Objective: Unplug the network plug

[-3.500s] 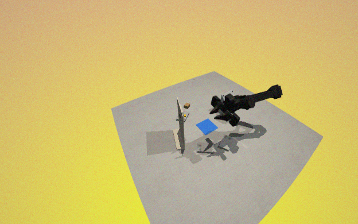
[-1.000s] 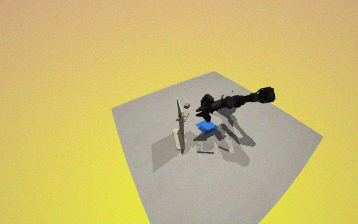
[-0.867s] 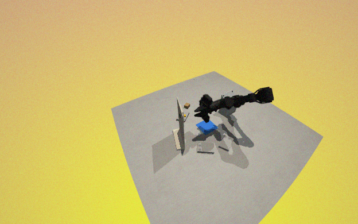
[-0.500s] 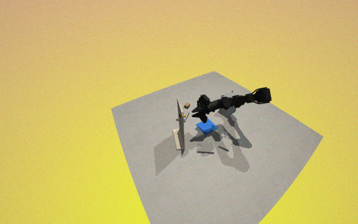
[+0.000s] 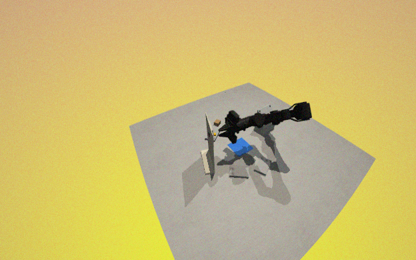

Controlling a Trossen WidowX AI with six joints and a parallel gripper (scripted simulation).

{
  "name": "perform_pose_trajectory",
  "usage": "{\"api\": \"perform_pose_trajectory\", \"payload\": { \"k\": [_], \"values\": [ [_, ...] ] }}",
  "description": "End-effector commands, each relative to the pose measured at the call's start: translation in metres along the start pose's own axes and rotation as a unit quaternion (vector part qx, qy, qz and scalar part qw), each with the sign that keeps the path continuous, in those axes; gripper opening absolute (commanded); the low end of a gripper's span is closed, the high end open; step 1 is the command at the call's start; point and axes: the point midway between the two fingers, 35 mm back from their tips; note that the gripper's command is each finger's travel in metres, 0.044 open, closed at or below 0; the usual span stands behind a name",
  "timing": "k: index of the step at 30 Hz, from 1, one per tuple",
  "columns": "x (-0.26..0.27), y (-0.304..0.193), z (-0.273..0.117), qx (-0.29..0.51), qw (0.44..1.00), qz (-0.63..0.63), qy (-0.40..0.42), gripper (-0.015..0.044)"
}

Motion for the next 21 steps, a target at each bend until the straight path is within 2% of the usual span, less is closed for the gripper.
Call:
{"api": "perform_pose_trajectory", "payload": {
  "k": [1, 16, 19, 21],
  "values": [
    [-0.001, 0.002, 0.008, 0.001, 1.000, 0.003, -0.002, 0.0156],
    [-0.001, 0.008, 0.026, 0.002, 1.000, 0.003, -0.002, 0.0156],
    [-0.001, 0.008, 0.026, 0.002, 1.000, 0.003, -0.002, 0.0077],
    [-0.001, 0.008, 0.026, 0.002, 1.000, 0.003, -0.002, 0.0064]
  ]
}}
Point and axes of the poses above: the point midway between the two fingers, 35 mm back from their tips, its own z axis out along the fingers, its own x axis across the jaws, y = z × x, and after that the axes turned 4 degrees about z, right-handed
